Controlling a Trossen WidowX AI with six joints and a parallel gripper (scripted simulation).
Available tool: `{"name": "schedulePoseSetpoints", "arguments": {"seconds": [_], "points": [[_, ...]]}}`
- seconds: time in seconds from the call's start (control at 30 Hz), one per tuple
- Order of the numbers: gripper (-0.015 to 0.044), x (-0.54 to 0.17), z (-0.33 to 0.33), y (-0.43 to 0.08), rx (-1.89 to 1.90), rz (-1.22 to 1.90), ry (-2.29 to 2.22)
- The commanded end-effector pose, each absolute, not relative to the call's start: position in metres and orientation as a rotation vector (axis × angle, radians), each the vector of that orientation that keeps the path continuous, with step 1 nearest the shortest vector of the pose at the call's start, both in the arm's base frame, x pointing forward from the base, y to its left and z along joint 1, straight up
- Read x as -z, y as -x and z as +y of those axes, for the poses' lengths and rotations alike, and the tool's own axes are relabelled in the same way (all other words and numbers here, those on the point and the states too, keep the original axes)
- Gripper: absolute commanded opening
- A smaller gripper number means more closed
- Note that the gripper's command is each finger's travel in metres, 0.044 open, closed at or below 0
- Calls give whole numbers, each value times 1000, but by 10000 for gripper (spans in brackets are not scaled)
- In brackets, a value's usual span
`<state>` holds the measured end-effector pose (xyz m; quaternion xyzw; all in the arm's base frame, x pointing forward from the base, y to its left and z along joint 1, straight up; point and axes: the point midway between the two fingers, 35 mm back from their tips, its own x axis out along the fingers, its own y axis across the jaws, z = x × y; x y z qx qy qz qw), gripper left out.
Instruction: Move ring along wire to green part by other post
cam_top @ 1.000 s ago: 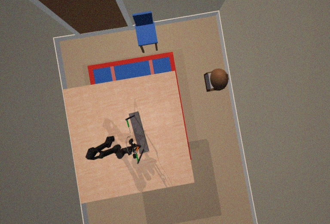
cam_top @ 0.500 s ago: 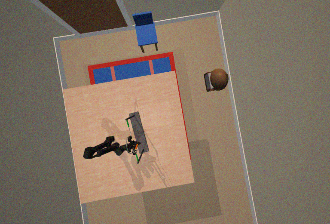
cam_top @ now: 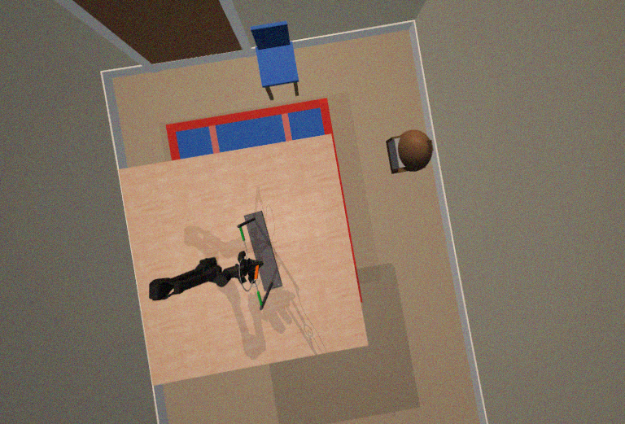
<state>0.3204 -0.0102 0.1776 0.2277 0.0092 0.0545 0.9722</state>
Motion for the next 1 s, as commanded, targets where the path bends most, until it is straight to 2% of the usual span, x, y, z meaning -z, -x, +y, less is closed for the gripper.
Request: {"name": "schedulePoseSetpoints", "arguments": {"seconds": [0.0,0.97], "points": [[-150,-184,-1,-318,-110,31,-538],[-150,-257,45,-266,-328,422,-1083]]}}
